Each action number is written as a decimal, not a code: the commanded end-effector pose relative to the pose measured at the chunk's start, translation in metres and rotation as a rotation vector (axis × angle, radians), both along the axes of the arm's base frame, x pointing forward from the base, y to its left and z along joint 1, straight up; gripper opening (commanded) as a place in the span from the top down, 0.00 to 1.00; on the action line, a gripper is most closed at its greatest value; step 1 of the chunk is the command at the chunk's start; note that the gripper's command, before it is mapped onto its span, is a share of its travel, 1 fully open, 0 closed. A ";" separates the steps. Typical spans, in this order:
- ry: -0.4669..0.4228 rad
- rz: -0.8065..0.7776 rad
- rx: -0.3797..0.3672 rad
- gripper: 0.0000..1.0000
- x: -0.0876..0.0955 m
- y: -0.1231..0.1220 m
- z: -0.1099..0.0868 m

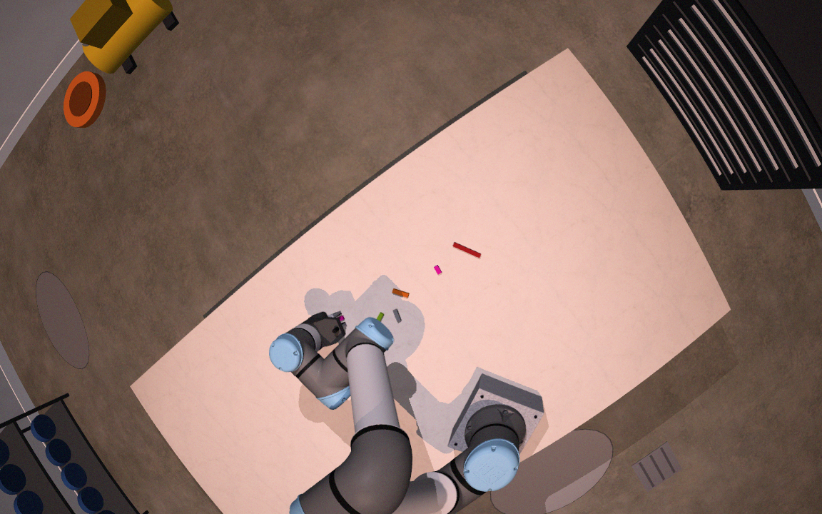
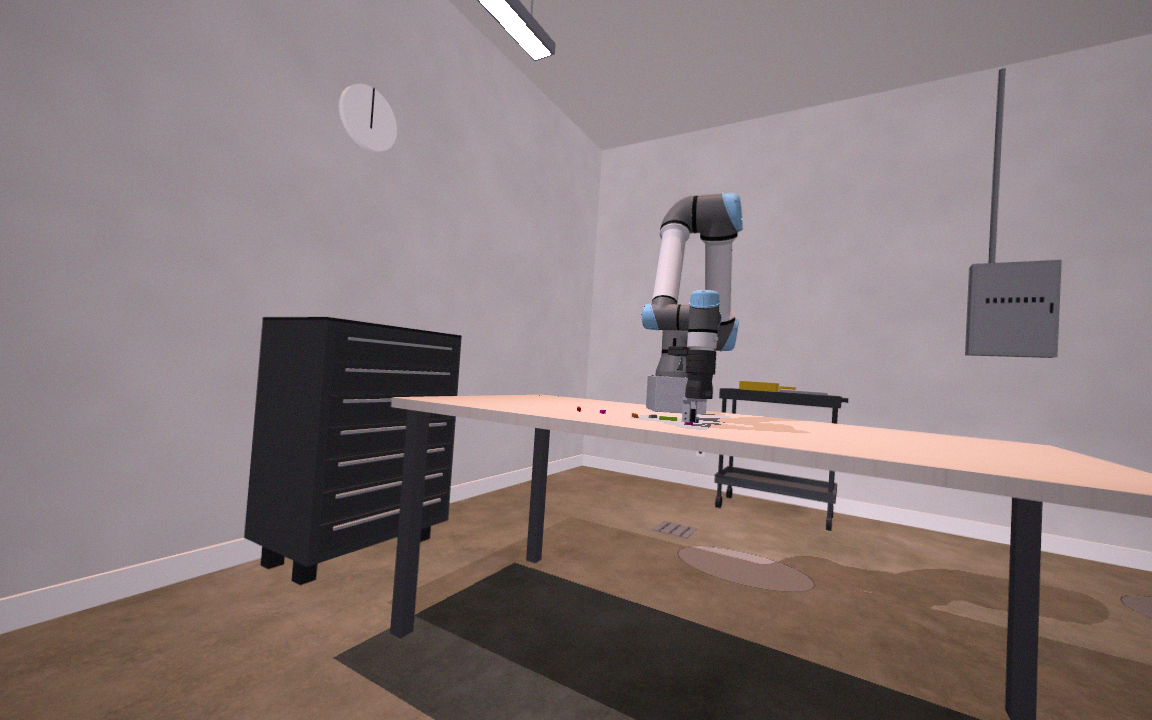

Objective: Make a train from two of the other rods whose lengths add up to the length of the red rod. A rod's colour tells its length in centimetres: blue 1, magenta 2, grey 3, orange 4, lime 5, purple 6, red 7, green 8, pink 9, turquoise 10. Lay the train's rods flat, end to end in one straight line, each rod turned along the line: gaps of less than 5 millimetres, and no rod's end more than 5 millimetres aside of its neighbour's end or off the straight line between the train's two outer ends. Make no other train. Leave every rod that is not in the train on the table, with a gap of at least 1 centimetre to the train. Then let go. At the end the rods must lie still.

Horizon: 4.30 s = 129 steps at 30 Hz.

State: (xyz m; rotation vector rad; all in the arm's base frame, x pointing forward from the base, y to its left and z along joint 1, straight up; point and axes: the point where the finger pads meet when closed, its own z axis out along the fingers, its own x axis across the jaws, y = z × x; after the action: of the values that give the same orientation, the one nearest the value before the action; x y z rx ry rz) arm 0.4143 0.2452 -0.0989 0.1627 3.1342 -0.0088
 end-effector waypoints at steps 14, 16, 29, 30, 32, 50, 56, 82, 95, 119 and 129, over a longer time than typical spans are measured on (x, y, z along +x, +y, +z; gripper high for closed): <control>-0.001 0.000 0.001 0.46 0.000 0.000 -0.006; -0.001 0.000 0.001 0.46 0.000 0.000 -0.006; -0.001 0.000 0.001 0.46 0.000 0.000 -0.006; -0.001 0.000 0.001 0.46 0.000 0.000 -0.006; -0.001 0.000 0.001 0.46 0.000 0.000 -0.006; -0.001 0.000 0.001 0.76 0.000 0.000 -0.006; -0.001 0.000 0.001 0.76 0.000 0.000 -0.006; -0.001 0.000 0.001 0.76 0.000 0.000 -0.006; -0.001 0.000 0.001 0.76 0.000 0.000 0.038; -0.001 0.000 0.001 0.76 0.000 0.001 0.094; -0.001 0.031 0.000 0.76 -0.002 -0.020 0.096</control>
State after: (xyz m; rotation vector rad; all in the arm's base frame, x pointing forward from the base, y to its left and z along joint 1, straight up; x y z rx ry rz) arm 0.4110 0.2354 -0.0072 0.1482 3.1424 -0.0251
